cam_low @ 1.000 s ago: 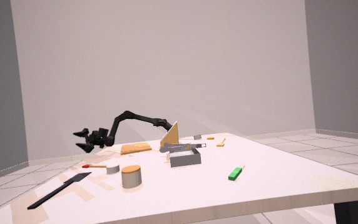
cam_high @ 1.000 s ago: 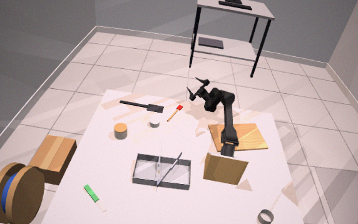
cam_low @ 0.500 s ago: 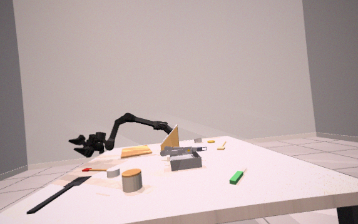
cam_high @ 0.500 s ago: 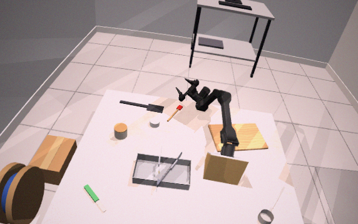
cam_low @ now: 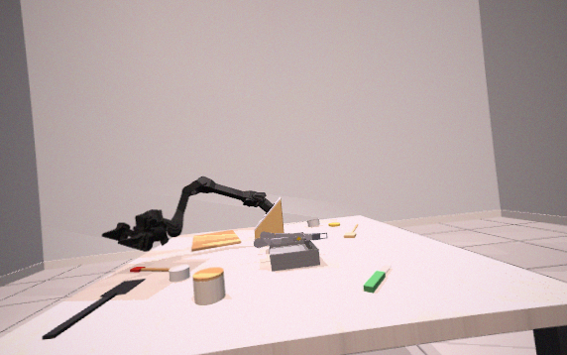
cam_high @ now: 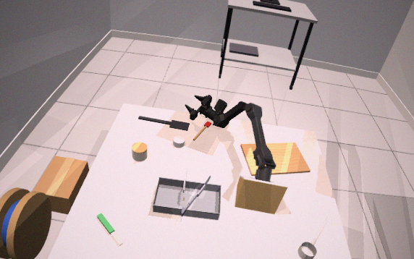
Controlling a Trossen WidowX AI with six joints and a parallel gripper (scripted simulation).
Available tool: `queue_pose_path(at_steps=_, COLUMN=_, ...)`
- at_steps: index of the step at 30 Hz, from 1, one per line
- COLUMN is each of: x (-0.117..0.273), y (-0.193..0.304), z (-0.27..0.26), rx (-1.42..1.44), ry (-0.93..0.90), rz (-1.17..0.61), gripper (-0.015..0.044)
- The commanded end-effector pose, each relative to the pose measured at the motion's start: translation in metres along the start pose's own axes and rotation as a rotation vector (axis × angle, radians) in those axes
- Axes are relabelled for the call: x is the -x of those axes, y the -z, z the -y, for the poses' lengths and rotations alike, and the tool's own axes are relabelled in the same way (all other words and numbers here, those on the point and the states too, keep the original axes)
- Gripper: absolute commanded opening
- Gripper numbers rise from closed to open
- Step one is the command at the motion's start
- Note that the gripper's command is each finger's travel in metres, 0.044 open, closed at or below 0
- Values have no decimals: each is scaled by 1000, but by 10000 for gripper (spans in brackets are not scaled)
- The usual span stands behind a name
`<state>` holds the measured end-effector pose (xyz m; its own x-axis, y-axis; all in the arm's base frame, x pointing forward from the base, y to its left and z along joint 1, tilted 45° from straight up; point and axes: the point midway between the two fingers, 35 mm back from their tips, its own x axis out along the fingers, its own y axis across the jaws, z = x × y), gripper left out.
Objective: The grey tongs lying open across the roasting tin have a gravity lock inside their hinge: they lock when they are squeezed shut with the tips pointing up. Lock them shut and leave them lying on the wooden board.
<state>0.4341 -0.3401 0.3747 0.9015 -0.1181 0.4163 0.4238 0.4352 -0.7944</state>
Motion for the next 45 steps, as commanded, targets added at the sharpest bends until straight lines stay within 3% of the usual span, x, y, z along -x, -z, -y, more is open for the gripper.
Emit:
queue_pose_path(at_steps=1, x=-19, y=2, z=-57, rx=-120, ry=-82, rz=-73, gripper=440)
queue_pose_path(at_steps=11, x=-35, y=-25, z=-225, rx=-351, ry=-381, rz=-315, gripper=440)
queue_pose_path(at_steps=24, x=36, y=-84, z=-404, rx=-395, ry=-821, rz=-619, gripper=440)
queue_pose_path(at_steps=29, x=90, y=-111, z=-463, rx=-272, ry=-1024, rz=-756, gripper=440)
queue_pose_path(at_steps=36, x=197, y=-153, z=-519, rx=88, ry=-1345, rz=-913, gripper=440)
queue_pose_path(at_steps=45, x=331, y=-198, z=-504, rx=951, ry=-1652, rz=-916, gripper=440)
